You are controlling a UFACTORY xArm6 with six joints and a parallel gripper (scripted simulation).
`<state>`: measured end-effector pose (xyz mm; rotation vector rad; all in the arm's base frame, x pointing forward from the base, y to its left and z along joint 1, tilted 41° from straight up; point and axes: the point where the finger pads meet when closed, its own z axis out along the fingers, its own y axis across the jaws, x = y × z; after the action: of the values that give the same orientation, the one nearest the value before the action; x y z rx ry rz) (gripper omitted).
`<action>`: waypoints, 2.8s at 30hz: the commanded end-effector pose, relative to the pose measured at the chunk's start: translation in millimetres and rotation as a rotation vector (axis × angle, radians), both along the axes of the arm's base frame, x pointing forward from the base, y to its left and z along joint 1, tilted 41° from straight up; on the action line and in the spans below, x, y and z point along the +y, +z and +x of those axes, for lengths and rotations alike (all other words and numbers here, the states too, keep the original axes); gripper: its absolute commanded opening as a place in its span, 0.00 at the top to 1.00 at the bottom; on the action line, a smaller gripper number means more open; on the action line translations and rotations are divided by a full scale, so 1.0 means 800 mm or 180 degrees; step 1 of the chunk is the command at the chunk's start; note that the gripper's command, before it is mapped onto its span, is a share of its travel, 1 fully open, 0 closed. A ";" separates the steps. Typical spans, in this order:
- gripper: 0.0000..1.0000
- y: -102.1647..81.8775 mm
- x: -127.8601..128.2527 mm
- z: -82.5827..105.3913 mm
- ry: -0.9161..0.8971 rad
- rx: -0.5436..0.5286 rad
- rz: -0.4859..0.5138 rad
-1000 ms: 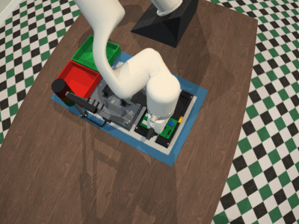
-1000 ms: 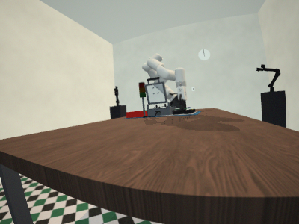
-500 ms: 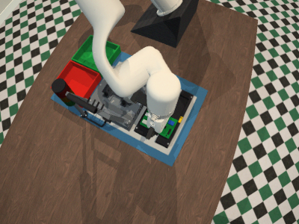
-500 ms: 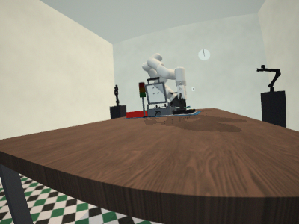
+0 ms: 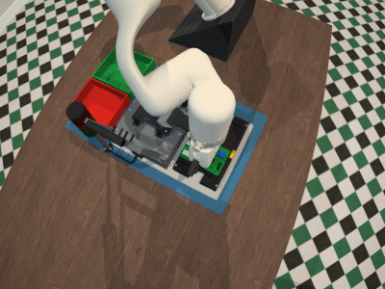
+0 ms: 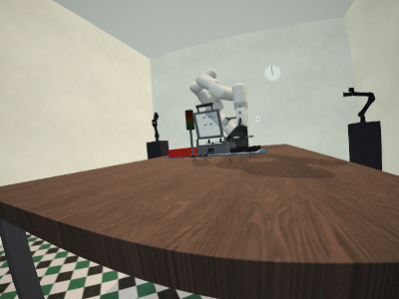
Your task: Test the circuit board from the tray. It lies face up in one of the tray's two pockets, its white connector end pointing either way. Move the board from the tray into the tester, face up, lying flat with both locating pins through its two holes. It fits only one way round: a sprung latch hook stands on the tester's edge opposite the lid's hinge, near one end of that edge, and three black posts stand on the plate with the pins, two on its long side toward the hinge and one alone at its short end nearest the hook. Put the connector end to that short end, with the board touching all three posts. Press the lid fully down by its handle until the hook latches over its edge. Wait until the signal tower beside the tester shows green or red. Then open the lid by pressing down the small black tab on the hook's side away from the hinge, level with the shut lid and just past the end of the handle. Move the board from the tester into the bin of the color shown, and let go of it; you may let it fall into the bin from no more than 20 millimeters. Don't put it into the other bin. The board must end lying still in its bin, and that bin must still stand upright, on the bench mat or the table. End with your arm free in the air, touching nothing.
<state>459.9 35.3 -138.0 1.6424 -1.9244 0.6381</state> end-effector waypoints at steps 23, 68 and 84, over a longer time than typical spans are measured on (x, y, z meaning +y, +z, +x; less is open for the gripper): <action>0.21 0.035 0.032 0.007 0.0004 -0.0029 0.0014; 0.21 0.035 0.032 0.007 -0.1625 -0.1444 -0.0169; 0.21 0.035 0.032 0.007 -0.2779 -0.2444 -0.0299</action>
<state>464.2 59.7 -110.9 0.5203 -2.6967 0.9725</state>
